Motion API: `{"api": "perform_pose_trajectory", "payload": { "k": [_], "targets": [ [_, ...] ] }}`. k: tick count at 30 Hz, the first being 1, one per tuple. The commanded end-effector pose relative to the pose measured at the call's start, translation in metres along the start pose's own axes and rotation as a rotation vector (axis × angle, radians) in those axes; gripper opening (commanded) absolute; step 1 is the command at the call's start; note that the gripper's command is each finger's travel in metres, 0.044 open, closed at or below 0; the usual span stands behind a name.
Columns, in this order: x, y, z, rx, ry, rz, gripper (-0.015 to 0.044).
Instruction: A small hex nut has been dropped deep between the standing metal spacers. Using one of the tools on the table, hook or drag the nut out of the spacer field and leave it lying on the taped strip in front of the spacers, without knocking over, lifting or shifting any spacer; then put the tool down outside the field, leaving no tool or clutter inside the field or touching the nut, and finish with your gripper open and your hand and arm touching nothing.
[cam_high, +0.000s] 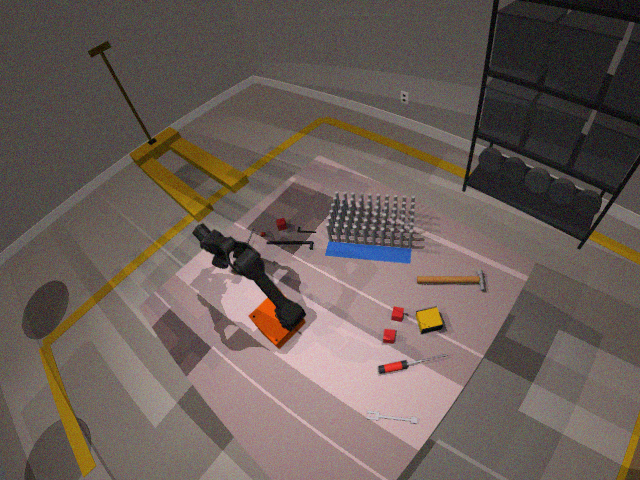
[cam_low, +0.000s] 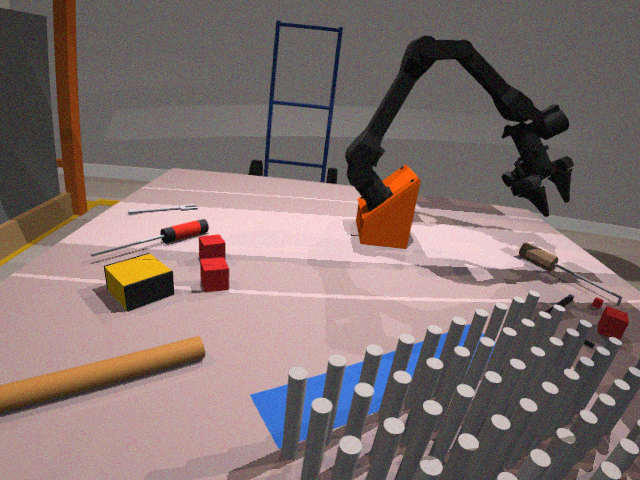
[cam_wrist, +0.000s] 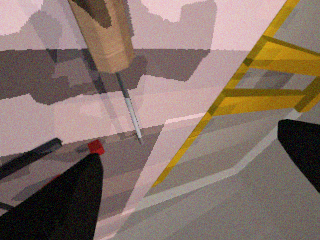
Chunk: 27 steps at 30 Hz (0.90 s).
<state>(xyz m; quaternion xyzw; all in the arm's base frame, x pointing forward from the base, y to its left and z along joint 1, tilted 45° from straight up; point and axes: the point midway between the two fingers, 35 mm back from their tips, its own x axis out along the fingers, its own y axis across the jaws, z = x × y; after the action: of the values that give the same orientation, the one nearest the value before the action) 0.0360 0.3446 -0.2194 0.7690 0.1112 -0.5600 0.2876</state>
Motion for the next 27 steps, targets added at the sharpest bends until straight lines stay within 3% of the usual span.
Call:
{"api": "perform_pose_trajectory", "payload": {
  "k": [1, 16, 22, 27],
  "targets": [
    [0.0353, 0.0133, 0.032, -0.022, -0.012, 0.029, 0.044],
    [0.0369, 0.0167, 0.0321, -0.022, -0.011, 0.029, 0.044],
    [0.0369, 0.0167, 0.0321, -0.022, -0.011, 0.029, 0.0282],
    [0.0369, 0.0167, 0.0321, -0.022, -0.011, 0.029, 0.028]
  ]
}}
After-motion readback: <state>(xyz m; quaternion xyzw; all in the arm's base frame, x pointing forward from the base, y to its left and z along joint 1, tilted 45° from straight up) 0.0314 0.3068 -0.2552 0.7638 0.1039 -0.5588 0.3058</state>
